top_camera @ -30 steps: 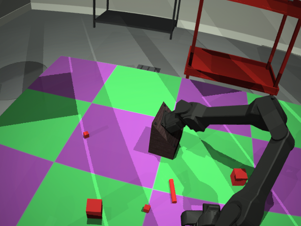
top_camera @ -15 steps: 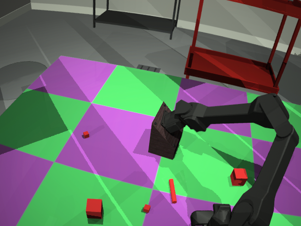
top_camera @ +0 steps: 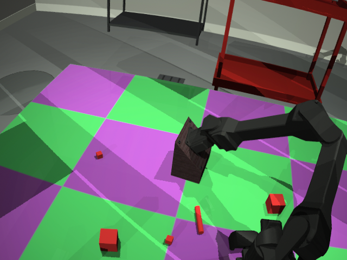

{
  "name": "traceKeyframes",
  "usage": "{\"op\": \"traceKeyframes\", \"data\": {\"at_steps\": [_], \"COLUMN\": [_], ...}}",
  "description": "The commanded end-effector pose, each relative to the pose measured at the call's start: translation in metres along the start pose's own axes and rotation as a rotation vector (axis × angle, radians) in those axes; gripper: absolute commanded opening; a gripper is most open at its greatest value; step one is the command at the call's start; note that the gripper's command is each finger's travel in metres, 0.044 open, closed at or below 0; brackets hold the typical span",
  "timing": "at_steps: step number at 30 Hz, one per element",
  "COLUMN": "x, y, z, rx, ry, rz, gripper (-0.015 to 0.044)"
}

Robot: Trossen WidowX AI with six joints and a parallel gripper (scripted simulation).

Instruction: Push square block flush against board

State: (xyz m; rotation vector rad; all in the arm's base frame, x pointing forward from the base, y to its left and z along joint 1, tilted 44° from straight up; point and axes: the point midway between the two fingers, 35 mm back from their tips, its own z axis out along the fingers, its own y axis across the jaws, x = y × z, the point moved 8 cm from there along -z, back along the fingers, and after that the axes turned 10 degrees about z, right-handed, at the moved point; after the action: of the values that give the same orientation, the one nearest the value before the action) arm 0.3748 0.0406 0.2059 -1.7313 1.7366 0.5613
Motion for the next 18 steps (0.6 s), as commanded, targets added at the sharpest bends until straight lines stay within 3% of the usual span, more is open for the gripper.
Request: {"op": "traceKeyframes", "data": {"at_steps": [1,18], "x": [-0.003,0.068], "y": [0.001,-0.026], "z": [-0.011,-0.012], "rx": [0.005,0.016], "ry": [-0.005,0.025], "rz": [-0.010,0.410], "gripper": [0.0000,0.0000]}}
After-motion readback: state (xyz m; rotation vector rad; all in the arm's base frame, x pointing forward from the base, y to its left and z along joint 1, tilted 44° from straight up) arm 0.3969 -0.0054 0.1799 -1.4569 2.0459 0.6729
